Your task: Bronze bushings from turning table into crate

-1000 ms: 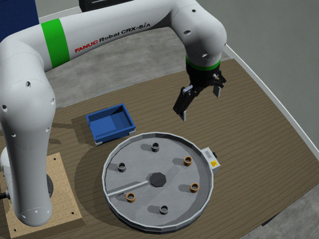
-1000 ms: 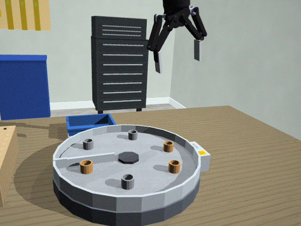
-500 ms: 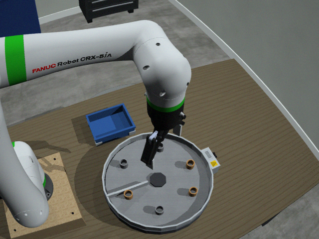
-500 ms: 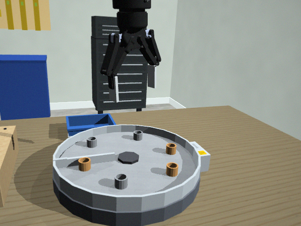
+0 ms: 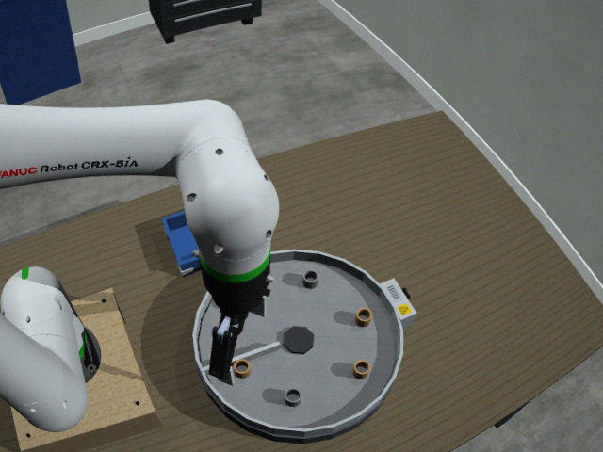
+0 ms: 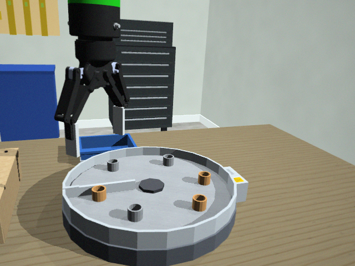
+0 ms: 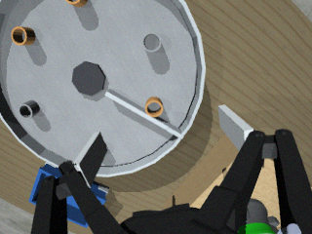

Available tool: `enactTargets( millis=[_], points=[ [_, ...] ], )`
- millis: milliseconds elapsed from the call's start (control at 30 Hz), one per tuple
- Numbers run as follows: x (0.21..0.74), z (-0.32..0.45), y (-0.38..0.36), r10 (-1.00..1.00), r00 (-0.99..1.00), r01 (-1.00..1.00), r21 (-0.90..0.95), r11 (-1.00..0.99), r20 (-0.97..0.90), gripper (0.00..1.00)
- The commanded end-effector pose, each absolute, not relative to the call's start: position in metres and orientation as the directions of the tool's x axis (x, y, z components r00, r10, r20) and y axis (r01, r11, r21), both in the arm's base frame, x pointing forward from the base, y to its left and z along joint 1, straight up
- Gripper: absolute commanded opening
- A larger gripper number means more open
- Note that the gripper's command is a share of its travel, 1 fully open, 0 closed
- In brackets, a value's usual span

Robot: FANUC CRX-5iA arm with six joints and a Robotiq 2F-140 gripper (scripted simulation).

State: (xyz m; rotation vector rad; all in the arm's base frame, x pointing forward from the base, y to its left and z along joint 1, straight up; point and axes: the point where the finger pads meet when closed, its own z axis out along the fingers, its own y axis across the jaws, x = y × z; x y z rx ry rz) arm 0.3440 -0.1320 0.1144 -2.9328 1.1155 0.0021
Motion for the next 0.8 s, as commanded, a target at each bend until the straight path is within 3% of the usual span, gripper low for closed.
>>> enactTargets(
  millis=[0,300,333,767],
  points=[
    [0.3439,0.1148,-0.1322,-0.664,0.748,-0.664,-0.004,-0.748,-0.001,1.0],
    [0.3439,0.1148,-0.1322,-0.664,0.748,-0.664,-0.004,-0.748,-0.001,1.0],
    [0.3439,0.1148,-0.1322,-0.664,0.748,-0.664,-0.004,-0.748,-0.001,0.07],
    [0.3439,0.1148,-0.1322,-0.664,0.748,-0.664,-0.004,-0.748,-0.001,0.07]
  ],
)
